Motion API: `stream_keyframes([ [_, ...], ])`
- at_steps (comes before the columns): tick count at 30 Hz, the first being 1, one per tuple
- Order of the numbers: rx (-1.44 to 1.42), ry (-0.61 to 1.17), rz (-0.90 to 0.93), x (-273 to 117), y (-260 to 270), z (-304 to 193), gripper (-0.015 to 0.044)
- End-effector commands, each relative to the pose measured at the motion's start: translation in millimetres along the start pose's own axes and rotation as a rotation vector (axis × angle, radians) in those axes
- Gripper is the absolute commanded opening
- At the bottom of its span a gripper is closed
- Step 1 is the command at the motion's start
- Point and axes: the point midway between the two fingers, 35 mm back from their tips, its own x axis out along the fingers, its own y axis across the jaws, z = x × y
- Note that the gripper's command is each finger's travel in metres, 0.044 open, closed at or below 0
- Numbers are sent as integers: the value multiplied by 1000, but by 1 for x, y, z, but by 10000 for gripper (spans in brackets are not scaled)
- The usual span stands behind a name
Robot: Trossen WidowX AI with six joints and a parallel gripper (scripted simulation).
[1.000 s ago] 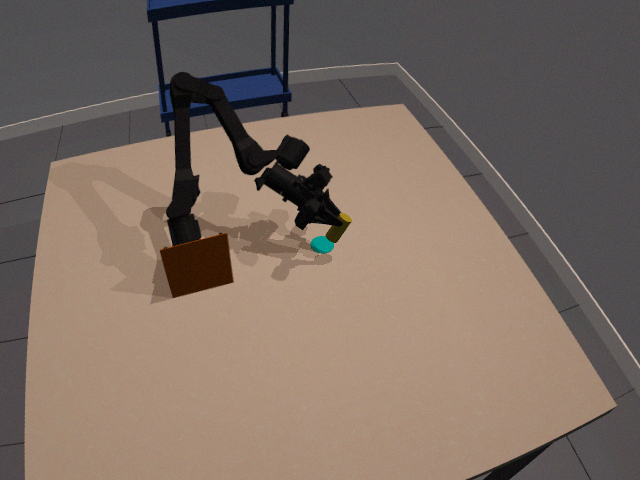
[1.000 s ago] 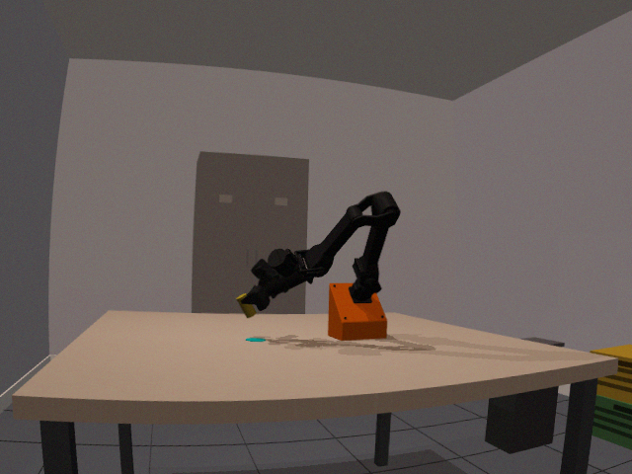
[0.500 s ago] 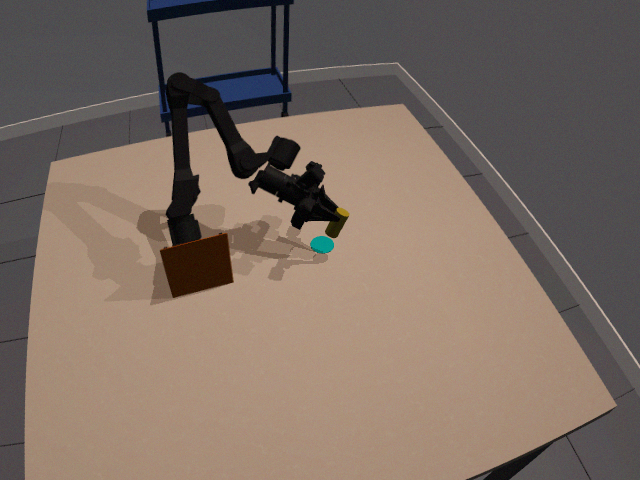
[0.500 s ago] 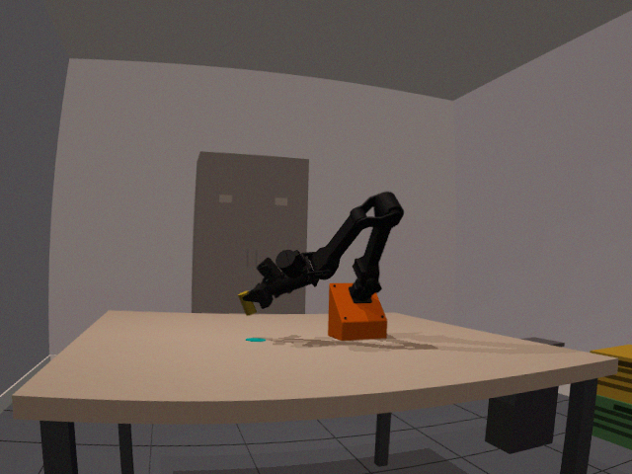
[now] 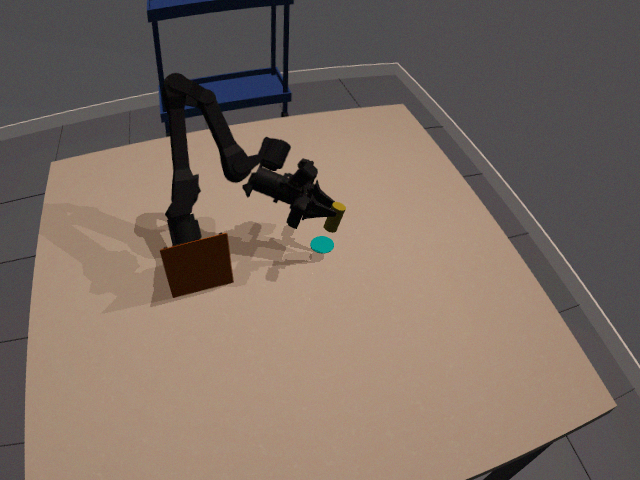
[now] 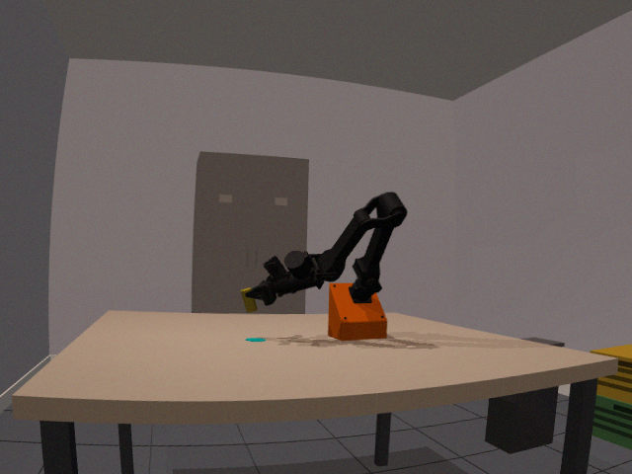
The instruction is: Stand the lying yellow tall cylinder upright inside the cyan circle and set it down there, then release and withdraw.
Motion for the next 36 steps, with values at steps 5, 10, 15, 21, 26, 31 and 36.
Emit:
stream_keyframes([
  [5,42,-57,21,-8,1,5,105],
  [10,65,-86,35,-13,1,7,105],
  [15,88,-115,50,-19,2,8,105],
  [21,118,-150,68,-26,2,11,105],
  [26,143,-177,84,-31,2,13,105],
  [31,169,-204,100,-37,2,15,105],
  [36,172,-207,103,-38,2,15,105],
])
